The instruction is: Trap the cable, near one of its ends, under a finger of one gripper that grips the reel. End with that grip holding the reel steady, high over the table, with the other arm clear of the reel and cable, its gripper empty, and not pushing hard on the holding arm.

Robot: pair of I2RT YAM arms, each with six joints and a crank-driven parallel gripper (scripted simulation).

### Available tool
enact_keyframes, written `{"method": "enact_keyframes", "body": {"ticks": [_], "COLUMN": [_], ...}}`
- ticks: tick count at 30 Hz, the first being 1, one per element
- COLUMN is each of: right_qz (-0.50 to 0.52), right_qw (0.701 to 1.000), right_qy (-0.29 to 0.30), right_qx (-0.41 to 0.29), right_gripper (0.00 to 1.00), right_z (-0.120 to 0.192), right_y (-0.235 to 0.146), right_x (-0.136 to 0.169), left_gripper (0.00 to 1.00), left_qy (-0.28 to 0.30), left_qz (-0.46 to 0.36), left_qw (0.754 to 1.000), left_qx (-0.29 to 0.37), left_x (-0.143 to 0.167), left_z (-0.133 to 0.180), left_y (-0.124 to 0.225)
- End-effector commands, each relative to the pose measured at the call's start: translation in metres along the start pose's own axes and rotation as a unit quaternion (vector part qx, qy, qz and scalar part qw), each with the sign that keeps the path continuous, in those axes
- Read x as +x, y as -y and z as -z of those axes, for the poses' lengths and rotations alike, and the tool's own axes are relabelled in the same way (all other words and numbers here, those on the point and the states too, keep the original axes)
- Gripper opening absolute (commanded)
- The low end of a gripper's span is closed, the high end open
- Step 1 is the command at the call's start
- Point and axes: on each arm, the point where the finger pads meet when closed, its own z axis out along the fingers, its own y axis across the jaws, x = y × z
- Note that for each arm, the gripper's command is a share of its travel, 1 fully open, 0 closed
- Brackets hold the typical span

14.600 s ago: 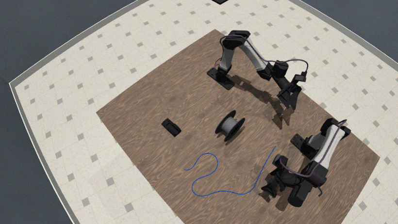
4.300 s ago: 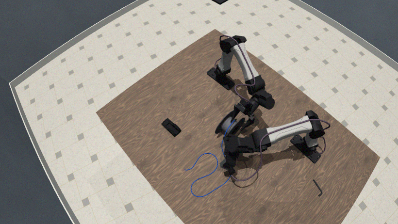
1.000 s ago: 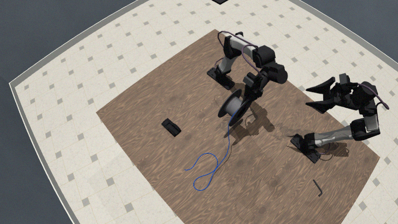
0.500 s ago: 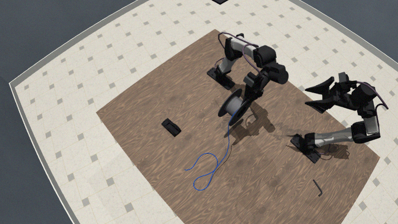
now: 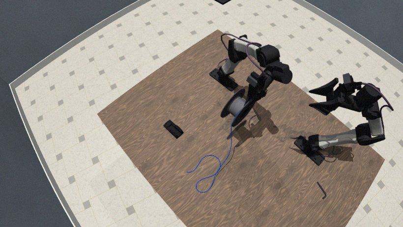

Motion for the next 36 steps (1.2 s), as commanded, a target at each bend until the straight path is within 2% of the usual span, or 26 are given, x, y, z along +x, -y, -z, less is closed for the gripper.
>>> {"method": "enact_keyframes", "body": {"ticks": [1,36], "right_qz": [-0.008,-0.018], "right_qw": [1.000,1.000], "right_qy": [0.013,0.016], "right_qx": [0.008,0.005], "right_gripper": [0.00,0.00], "right_z": [0.0017,0.0044], "right_y": [0.0097,0.0117], "right_x": [-0.0158,-0.0208], "left_gripper": [0.69,0.69], "left_qy": [0.013,0.015], "left_qz": [-0.006,-0.007], "left_qw": [1.000,1.000], "left_qx": [-0.001,-0.001], "left_x": [-0.0072,-0.0082], "left_z": [-0.0016,-0.0017], "left_y": [-0.0005,-0.0004]}}
